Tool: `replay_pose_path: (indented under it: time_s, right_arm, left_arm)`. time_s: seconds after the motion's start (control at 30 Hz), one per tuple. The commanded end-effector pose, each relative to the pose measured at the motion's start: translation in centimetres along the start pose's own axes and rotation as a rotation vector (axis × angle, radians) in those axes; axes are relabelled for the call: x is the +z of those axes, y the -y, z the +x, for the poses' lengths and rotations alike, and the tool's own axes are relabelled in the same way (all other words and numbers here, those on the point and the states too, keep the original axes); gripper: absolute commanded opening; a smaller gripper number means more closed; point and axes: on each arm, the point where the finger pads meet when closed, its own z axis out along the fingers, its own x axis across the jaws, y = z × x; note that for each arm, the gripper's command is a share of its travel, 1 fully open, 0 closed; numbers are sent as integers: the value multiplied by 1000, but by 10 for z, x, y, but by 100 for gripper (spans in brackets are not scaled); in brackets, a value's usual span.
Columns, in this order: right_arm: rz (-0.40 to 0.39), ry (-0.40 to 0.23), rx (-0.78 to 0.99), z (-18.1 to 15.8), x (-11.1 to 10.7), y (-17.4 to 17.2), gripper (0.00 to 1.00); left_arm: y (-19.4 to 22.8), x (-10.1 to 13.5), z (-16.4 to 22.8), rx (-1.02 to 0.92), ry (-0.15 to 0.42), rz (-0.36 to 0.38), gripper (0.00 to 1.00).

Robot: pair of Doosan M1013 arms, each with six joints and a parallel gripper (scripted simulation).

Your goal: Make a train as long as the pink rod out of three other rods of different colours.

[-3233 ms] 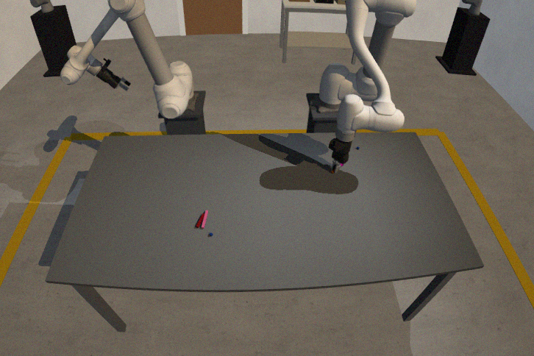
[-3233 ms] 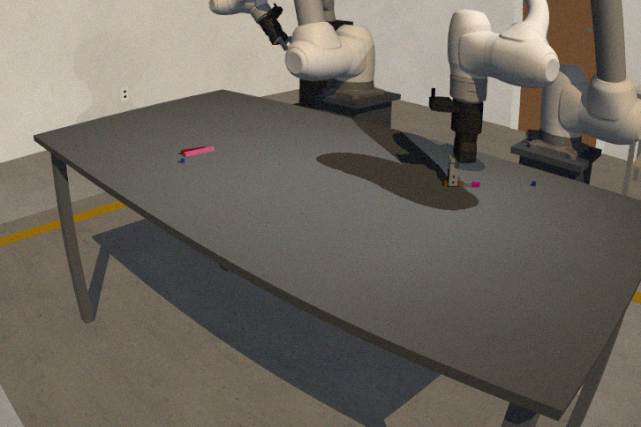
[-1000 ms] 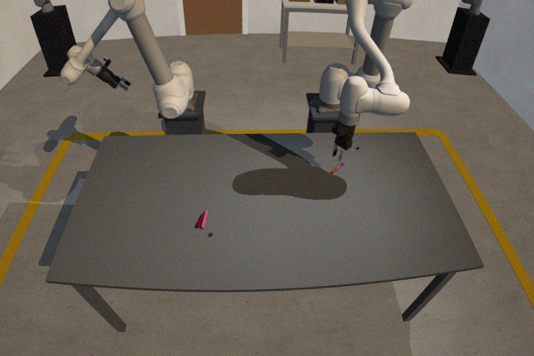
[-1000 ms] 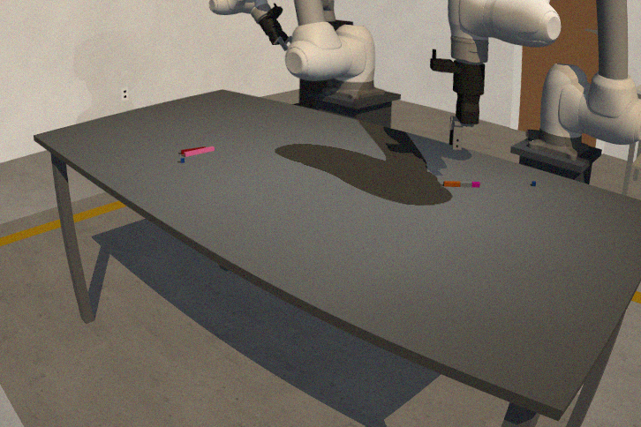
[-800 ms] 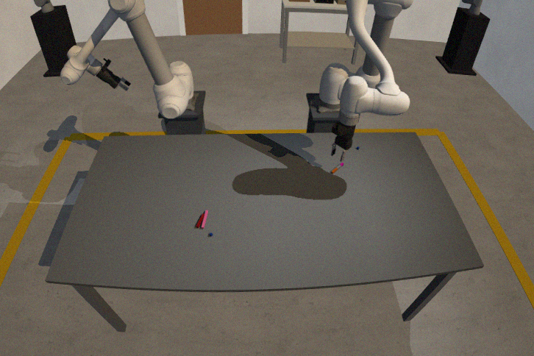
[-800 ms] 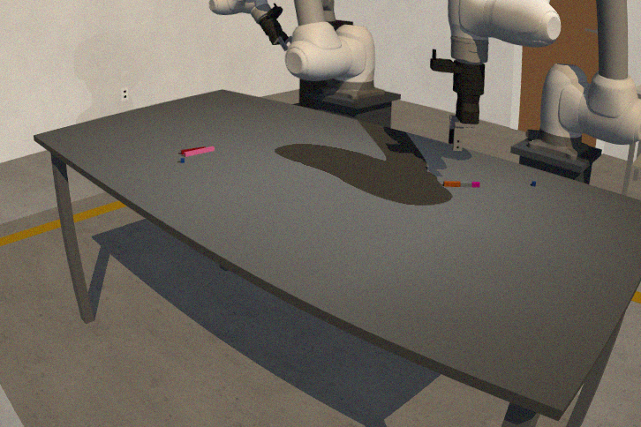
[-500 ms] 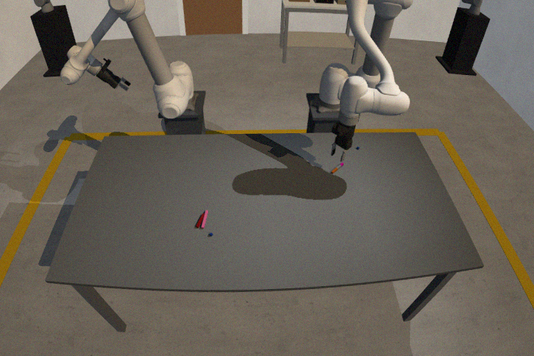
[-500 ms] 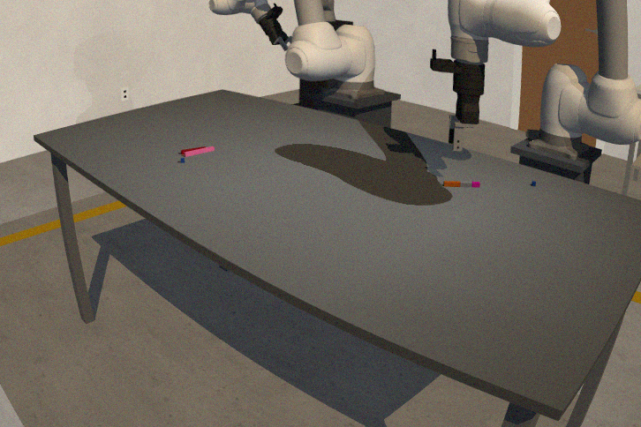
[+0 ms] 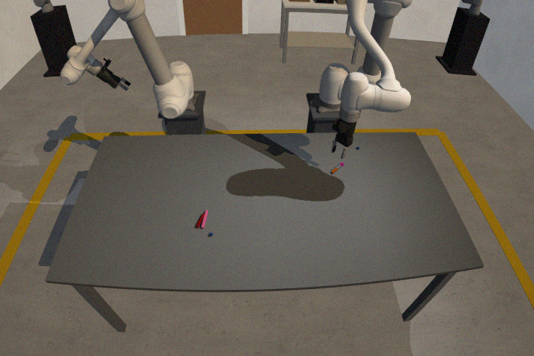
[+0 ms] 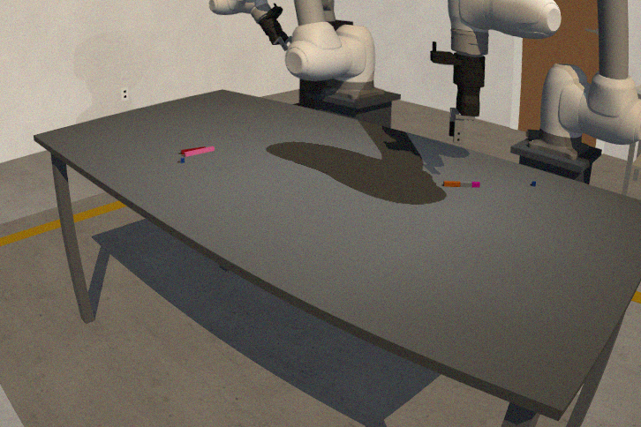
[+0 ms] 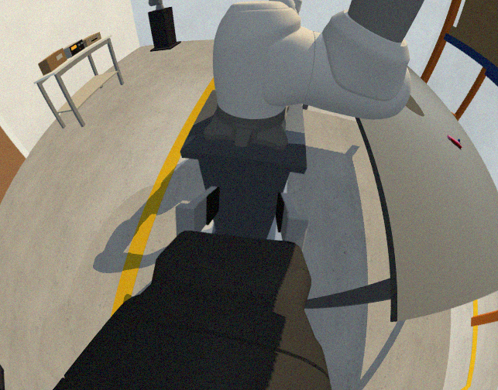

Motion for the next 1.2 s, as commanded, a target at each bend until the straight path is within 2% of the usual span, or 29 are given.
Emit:
replay_pose_path:
  time_s: [0.0,0.2,0.27,0.47,1.17]
  right_arm:
    - [-1,0,0,0,0,0,100]
    - [-1,0,0,0,0,0,100]
    - [-1,0,0,0,0,0,100]
    - [-1,0,0,0,0,0,100]
    - [-1,0,0,0,0,0,100]
  left_arm:
    - [0,-15,0,0,1,1,100]
    - [0,-47,0,0,1,1,100]
    - [0,-47,0,0,1,1,100]
    - [0,-67,0,0,1,1,100]
    - [0,-71,0,0,1,1,100]
